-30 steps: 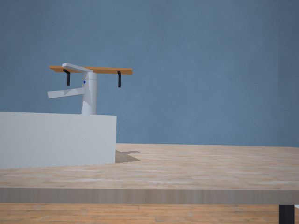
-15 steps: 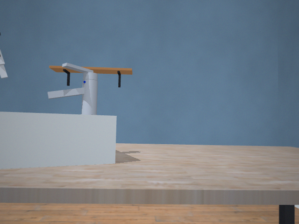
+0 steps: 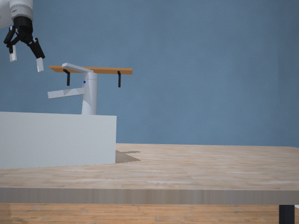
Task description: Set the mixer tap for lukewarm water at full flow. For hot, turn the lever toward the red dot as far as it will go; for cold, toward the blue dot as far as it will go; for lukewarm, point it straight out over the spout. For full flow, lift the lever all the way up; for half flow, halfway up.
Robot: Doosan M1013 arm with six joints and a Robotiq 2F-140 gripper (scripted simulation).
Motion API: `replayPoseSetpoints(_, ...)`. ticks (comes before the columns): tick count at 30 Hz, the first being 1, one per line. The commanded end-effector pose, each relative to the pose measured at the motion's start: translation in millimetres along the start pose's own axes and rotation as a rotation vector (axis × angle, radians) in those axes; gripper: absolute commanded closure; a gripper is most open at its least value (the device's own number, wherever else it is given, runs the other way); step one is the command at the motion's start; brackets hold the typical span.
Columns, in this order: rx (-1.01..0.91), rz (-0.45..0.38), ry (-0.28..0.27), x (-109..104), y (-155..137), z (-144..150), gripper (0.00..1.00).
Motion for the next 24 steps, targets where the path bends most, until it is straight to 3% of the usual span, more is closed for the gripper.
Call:
replayPoseSetpoints(1, 0.255, -0.049, -0.046, 5.5, 40.6, -17.3, 0.0)
replayPoseSetpoints(3, 0.387, -0.062, -0.066, 11.2, 75.9, -24.0, 0.0)
replayPoseSetpoints(5, 0.387, -0.062, -0.066, 11.2, 75.9, -24.0, 0.0)
replayPoseSetpoints(6, 0.533, -0.081, -0.089, 14.6, 95.7, -26.5, 0.0)
replayPoseSetpoints(8, 0.644, -0.088, -0.104, 21.7, 133.0, -27.3, 0.0)
replayPoseSetpoints(9, 0.7, -0.096, -0.113, 21.8, 134.0, -27.5, 0.0)
replayPoseSetpoints(11, 0.819, -0.104, -0.13, 29.6, 171.9, -24.3, 0.0)
replayPoseSetpoints(12, 0.878, -0.112, -0.139, 29.8, 172.8, -24.3, 0.0)
replayPoseSetpoints(15, 1.055, -0.124, -0.163, 41.6, 226.3, -12.5, 0.0)
replayPoseSetpoints(16, 1.113, -0.131, -0.171, 42.2, 229.0, -12.1, 0.0)
replayPoseSetpoints(20, 1.349, -0.145, -0.202, 56.9, 290.4, 12.8, 0.0)
replayPoseSetpoints(22, 1.349, -0.145, -0.202, 56.9, 290.4, 12.8, 0.0)
replayPoseSetpoints(24, 1.545, -0.16, -0.228, 65.3, 323.9, 30.3, 0.0)
Point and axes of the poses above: the point where the finger pads meet when closed, its own x axis out along the fingers, its own z axis across the jaws, y = z × x, the point moved 8 cm from there along -x, back along the fingers, and after that the axes turned 13 degrees about x, right-handed, at the moved point
